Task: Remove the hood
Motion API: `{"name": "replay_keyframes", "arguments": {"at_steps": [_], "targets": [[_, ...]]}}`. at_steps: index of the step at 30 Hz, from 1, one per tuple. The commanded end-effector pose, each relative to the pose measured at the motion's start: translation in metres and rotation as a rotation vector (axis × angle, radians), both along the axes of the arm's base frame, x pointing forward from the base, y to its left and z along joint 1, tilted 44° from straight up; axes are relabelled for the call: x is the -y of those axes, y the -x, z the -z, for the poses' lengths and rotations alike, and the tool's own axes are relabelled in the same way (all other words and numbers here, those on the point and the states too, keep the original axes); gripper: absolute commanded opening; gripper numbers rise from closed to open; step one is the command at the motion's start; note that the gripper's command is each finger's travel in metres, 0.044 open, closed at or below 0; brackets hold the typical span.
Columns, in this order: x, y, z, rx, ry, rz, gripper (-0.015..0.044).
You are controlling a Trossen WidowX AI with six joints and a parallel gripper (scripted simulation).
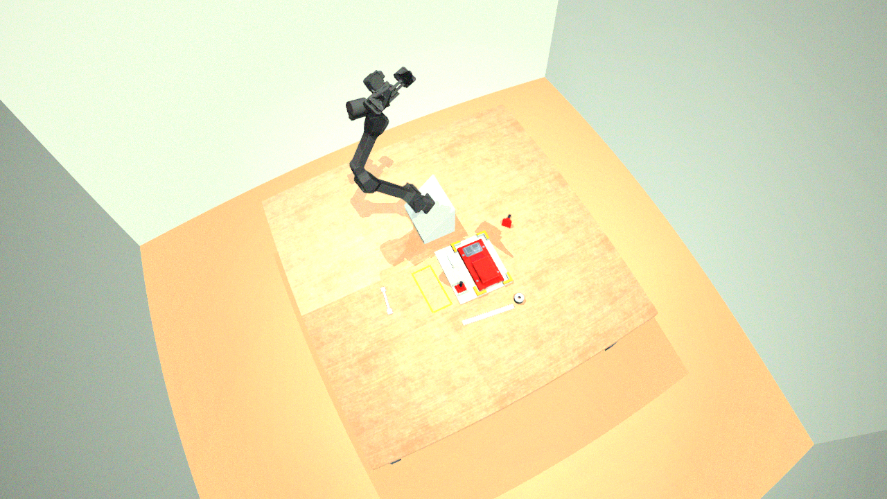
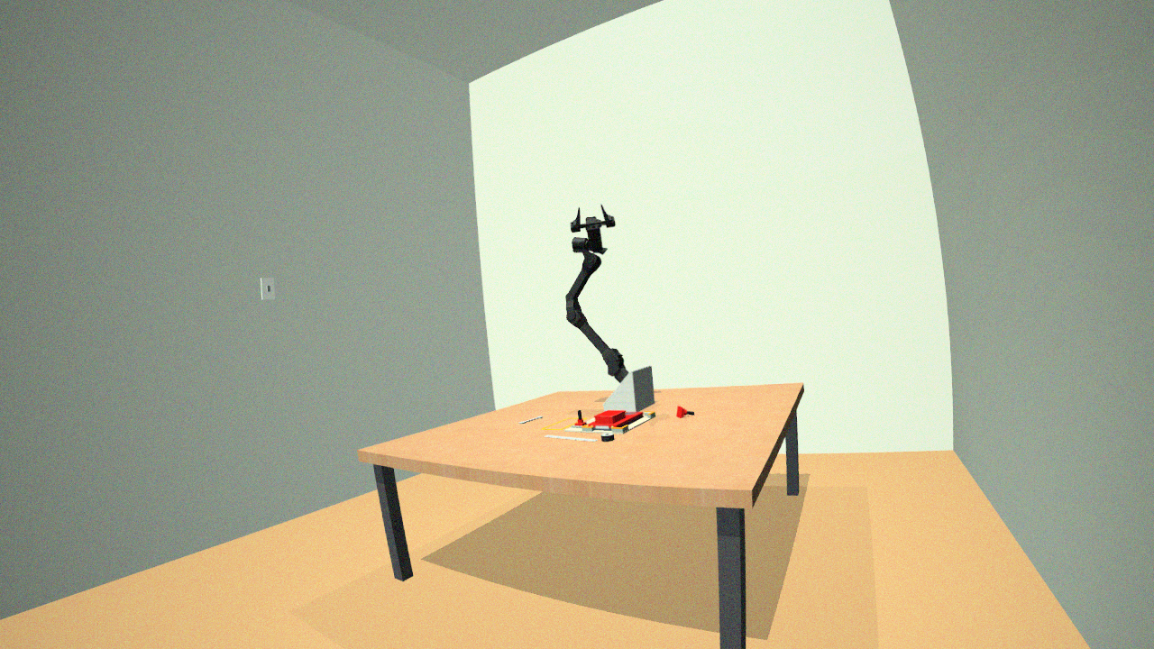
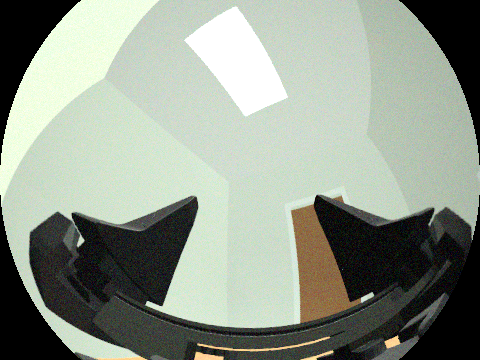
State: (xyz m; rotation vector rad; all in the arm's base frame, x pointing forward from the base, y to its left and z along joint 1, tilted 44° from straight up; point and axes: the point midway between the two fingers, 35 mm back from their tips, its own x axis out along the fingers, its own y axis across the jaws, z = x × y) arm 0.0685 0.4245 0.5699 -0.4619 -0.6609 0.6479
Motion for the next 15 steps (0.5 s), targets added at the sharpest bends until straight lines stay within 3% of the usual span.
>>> {"name": "replay_keyframes", "arguments": {"at_steps": [1, 15], "targets": [[-0.024, -0.033, 0.04, -0.061, 0.09, 0.04, 0.044], [-0.05, -0.154, 0.178, -0.349, 0.288, 0.178, 0.044]]}}
